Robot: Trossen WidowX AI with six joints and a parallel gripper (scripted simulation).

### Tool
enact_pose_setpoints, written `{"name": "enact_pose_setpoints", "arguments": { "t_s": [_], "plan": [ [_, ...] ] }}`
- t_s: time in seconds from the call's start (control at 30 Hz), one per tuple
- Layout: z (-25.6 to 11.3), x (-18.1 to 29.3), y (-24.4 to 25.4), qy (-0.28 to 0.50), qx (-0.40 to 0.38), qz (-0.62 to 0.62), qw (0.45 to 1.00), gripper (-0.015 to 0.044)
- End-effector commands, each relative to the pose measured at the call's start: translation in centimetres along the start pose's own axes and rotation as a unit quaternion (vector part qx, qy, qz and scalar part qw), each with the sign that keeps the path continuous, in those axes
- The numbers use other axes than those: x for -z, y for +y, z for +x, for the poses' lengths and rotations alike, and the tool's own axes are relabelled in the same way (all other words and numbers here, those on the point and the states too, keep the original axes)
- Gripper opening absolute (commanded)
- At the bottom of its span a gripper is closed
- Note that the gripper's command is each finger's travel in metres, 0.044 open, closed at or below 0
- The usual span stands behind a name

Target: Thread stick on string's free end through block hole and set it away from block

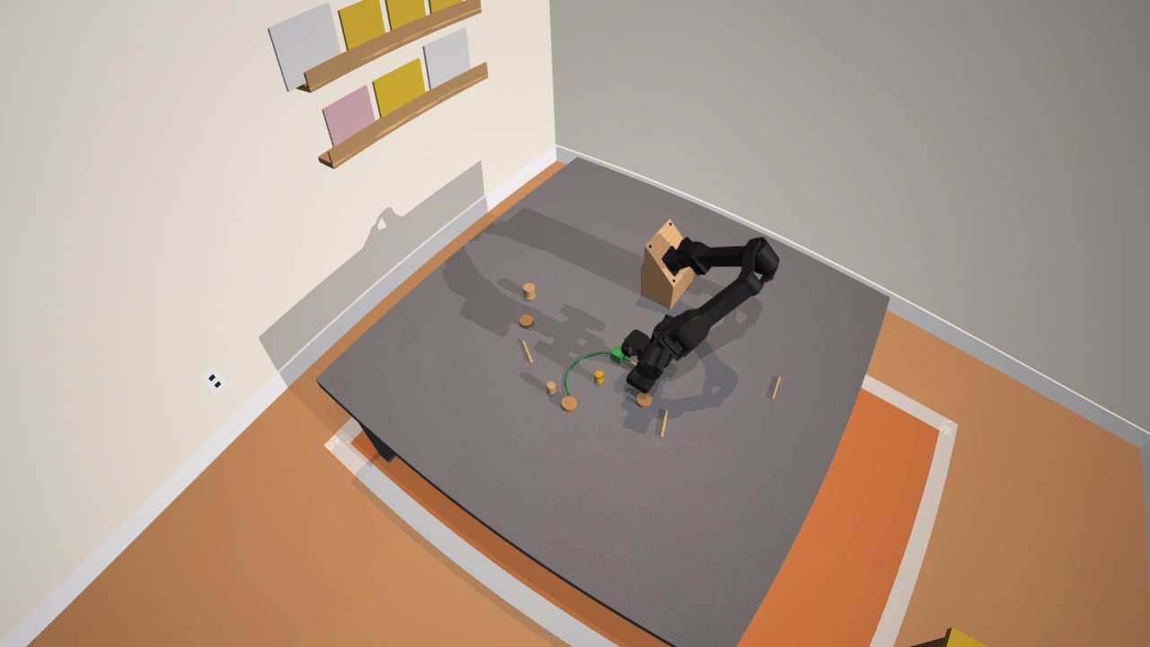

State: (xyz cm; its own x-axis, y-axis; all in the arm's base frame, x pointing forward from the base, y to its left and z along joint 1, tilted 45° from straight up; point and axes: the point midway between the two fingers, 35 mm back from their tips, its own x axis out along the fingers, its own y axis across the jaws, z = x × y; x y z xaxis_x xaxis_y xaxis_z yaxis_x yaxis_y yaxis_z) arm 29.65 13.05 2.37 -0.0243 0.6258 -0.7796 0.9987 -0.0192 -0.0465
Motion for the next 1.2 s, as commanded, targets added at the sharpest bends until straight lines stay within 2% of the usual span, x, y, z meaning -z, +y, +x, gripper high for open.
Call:
{"name": "enact_pose_setpoints", "arguments": {
  "t_s": [0.0, 1.17],
  "plan": [
    [-0.2, 0.6, 0.2, 0.0, -0.001, -0.001, 1.0, 0.0],
    [0.8, 3.0, -0.2, 0.0, -0.03, 0.001, 1.0, 0.0]
  ]
}}
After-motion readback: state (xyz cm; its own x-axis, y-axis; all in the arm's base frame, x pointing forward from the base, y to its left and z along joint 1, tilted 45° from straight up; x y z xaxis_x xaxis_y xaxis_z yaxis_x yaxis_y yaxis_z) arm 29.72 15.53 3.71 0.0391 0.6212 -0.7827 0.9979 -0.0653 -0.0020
